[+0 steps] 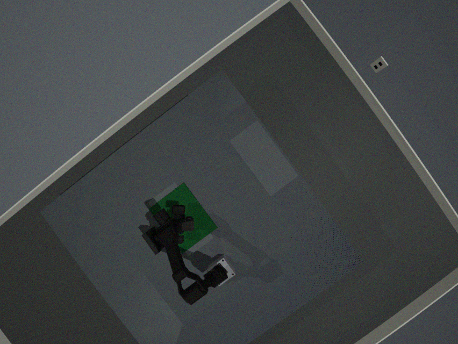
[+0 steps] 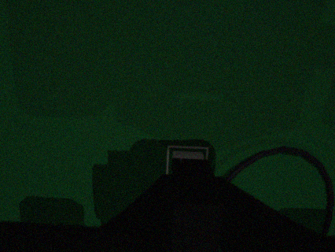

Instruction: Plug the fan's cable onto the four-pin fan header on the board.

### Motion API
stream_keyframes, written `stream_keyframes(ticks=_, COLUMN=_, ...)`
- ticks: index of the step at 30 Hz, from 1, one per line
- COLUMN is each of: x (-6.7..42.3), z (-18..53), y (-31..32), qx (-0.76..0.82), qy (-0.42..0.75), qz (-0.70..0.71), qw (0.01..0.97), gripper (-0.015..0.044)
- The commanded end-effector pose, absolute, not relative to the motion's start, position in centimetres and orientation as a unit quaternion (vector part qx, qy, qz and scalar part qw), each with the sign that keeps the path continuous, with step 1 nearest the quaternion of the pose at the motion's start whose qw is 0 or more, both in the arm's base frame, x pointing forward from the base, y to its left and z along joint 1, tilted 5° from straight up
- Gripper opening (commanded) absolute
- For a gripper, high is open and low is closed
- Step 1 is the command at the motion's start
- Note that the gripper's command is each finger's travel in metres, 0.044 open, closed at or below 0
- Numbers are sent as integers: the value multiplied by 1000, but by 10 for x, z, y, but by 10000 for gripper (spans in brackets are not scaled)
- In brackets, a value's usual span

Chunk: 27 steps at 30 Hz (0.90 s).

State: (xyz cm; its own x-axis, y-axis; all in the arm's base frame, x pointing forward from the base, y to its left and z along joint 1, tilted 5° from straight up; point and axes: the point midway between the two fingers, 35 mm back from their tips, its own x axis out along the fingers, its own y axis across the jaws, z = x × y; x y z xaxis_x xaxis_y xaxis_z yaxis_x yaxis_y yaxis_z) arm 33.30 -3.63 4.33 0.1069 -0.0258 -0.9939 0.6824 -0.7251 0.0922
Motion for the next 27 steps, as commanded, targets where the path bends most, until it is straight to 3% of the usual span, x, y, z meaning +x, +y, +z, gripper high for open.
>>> stream_keyframes(ticks=1, x=334, z=40, y=-37, qx=688, qy=238, qz=-624, qw=286, gripper=0)
stream_keyframes(ticks=6, x=334, z=37, y=-37, qx=688, qy=238, qz=-624, qw=286, gripper=0)
stream_keyframes(ticks=16, x=334, z=39, y=-36, qx=688, qy=239, qz=-623, qw=284, gripper=260)
stream_keyframes(ticks=27, x=328, z=94, y=-35, qx=688, qy=238, qz=-624, qw=286, gripper=260)
